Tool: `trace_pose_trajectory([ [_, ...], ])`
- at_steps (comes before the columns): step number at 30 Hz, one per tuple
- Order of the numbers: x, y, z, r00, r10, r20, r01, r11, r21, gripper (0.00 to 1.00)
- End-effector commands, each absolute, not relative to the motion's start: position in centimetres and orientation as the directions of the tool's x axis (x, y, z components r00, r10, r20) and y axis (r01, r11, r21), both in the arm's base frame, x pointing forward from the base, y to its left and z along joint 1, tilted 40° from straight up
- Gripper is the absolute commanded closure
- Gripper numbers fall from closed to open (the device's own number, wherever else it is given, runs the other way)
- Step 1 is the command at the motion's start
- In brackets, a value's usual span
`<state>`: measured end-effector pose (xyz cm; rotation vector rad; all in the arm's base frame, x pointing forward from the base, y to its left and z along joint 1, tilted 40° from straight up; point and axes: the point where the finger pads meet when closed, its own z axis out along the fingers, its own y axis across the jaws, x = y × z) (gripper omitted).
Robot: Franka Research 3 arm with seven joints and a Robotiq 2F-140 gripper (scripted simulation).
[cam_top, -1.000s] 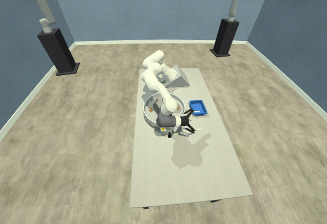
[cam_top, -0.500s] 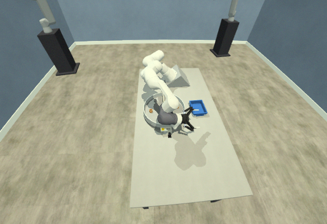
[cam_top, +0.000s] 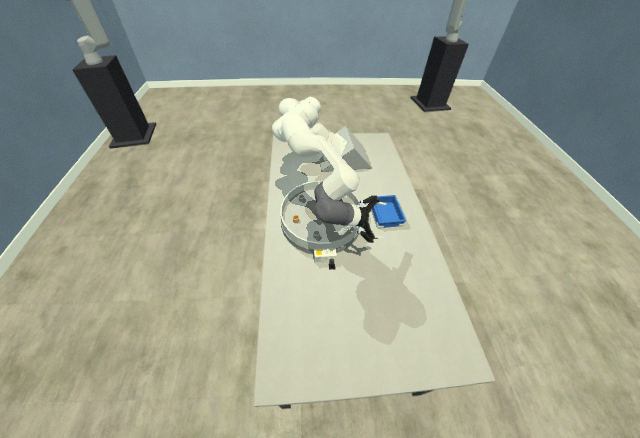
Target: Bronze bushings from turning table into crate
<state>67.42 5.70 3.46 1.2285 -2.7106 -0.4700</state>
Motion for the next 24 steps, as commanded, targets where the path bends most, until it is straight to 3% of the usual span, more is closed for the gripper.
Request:
trace_pose_trajectory([
  [1,66.4,5.6,4.2,-0.736,-0.672,0.075,-0.625,0.719,0.302,0.00],
  [11,63.7,5.0,6.4,-0.775,-0.602,0.193,-0.566,0.796,0.214,0.00],
  [24,63.6,5.0,6.4,-0.775,-0.602,0.193,-0.566,0.796,0.214,0.00],
])
